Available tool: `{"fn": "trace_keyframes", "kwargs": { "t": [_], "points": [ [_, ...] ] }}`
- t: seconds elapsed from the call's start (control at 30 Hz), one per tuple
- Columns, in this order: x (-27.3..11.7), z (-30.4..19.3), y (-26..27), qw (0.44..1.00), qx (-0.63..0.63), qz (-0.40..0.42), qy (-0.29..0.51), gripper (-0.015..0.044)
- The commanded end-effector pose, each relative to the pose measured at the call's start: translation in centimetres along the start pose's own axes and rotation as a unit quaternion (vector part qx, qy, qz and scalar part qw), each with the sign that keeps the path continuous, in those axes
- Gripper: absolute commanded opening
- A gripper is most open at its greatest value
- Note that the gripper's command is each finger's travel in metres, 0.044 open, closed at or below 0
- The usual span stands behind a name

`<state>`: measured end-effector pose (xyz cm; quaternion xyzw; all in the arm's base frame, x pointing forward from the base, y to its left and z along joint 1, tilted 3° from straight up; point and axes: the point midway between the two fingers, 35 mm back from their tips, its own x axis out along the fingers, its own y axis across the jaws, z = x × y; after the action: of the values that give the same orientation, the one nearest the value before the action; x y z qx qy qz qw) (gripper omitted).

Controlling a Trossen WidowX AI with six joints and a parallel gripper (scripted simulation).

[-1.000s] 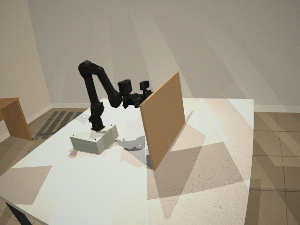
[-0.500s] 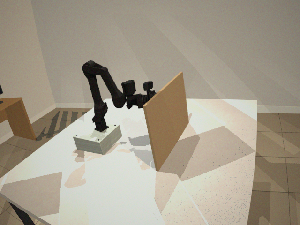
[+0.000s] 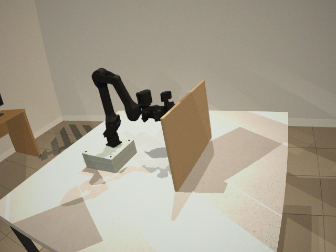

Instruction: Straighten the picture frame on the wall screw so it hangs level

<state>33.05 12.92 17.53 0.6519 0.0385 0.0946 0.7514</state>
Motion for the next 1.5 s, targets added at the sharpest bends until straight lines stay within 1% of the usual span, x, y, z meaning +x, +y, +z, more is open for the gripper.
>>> {"fn": "trace_keyframes", "kwargs": {
  "t": [0.0,1.47],
  "points": [
    [0.02,0.05,0.38,1.0,0.003,0.007,0.001,0.0],
    [0.03,0.43,0.07,1.0,0.003,0.007,0.001,0.0]
  ]
}}
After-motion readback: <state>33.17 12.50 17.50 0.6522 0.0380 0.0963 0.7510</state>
